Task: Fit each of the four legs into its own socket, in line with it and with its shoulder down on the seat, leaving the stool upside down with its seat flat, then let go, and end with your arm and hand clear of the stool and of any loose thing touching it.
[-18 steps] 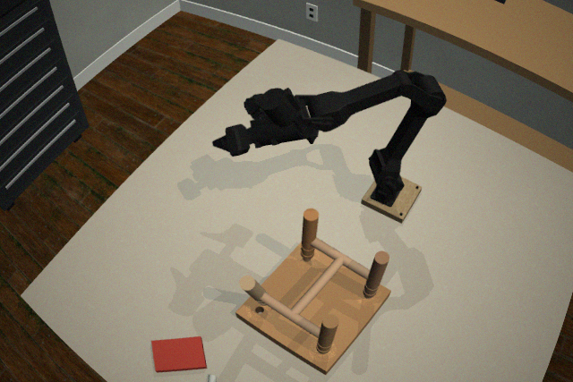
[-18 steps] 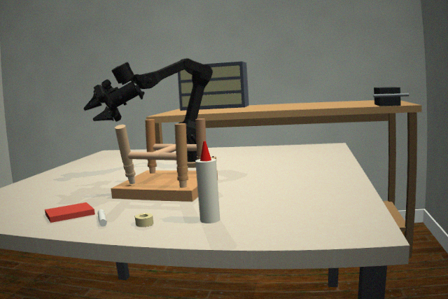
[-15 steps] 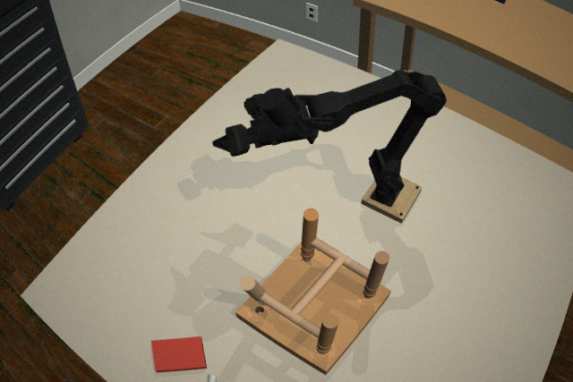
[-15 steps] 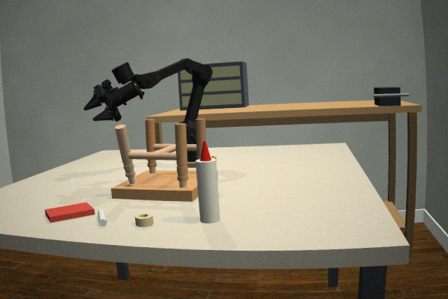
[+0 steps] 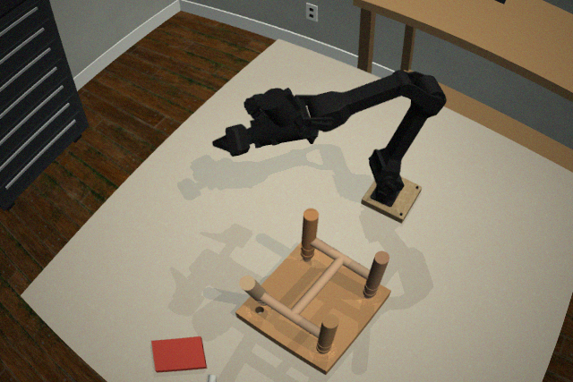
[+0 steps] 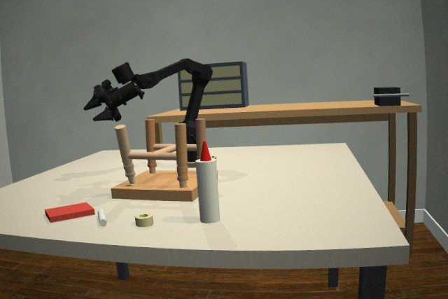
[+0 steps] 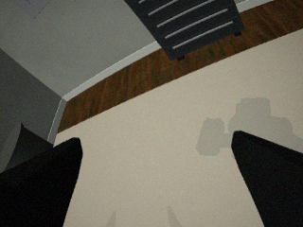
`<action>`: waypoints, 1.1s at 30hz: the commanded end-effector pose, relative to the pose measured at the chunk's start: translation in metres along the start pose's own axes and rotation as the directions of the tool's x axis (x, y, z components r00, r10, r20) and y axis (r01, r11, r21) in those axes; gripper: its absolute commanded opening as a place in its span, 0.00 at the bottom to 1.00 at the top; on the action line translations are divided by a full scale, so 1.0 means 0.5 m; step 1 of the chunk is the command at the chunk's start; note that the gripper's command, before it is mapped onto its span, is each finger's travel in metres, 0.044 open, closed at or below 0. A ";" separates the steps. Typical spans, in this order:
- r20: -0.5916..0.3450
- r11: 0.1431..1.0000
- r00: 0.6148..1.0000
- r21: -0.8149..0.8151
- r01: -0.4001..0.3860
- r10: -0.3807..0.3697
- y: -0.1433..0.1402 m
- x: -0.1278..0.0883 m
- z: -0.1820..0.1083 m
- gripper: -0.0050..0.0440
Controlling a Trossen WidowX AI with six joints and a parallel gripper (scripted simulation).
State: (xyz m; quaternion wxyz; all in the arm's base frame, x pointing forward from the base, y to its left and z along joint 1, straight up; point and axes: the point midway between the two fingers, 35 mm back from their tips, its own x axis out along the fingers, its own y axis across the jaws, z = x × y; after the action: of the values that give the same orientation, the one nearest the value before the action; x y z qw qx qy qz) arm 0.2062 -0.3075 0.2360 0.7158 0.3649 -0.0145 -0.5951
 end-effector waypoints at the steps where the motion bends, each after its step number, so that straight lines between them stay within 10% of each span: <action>1: 0.000 1.000 1.000 0.000 0.000 0.000 0.000 0.000 0.000 1.00; 18: -0.006 1.000 1.000 -0.016 -0.002 0.002 0.004 0.000 -0.001 1.00; 33: -0.196 0.843 0.979 -0.516 -0.152 0.056 0.135 -0.003 -0.045 1.00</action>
State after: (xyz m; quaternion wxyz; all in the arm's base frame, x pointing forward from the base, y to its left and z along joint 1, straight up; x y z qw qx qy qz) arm 0.2637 -0.2945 0.2530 0.8078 0.2244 0.1702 -0.5178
